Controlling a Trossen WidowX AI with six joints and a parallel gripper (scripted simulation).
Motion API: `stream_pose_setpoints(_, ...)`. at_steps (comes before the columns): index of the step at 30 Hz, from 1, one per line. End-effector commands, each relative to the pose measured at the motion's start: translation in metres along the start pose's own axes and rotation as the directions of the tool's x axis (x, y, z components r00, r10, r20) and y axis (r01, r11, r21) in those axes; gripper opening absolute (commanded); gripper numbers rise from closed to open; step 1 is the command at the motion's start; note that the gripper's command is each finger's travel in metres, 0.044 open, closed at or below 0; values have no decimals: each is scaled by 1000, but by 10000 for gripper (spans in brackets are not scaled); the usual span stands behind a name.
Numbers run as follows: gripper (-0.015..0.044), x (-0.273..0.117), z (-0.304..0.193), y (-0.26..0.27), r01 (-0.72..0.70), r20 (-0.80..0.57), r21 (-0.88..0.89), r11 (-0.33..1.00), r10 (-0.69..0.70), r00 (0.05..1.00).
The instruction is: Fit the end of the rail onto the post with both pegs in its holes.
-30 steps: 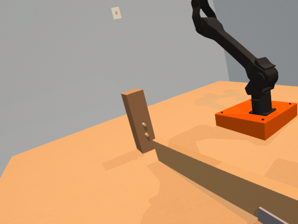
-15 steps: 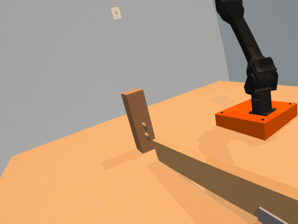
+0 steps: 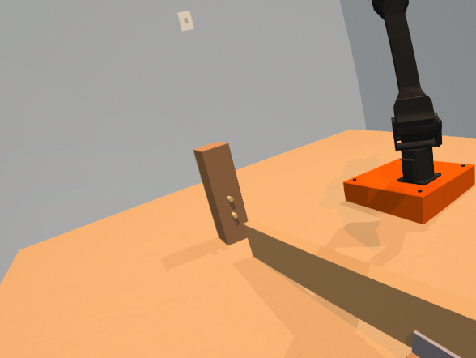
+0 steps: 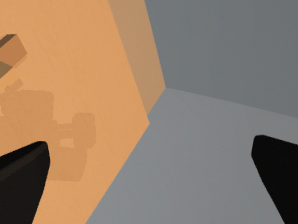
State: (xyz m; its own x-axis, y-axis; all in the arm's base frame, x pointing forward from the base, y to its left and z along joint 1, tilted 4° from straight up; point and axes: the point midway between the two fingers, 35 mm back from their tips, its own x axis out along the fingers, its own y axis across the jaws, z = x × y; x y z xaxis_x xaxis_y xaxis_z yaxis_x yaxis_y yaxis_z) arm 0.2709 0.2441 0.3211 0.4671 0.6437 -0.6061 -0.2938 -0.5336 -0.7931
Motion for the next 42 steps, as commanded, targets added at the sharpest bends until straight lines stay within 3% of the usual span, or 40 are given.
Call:
stream_pose_setpoints(1, 440, 19, -53, 45, -139, -101, 158, 978, 156, 983)
stream_pose_setpoints(11, 440, 23, -156, 180, -366, -172, 558, 744, 536, 827)
stream_pose_setpoints(22, 440, -20, -189, 341, -443, 46, 858, 259, 820, 570)
stream_pose_setpoints(42, 440, -9, -187, 359, -443, 51, 861, 251, 823, 566)
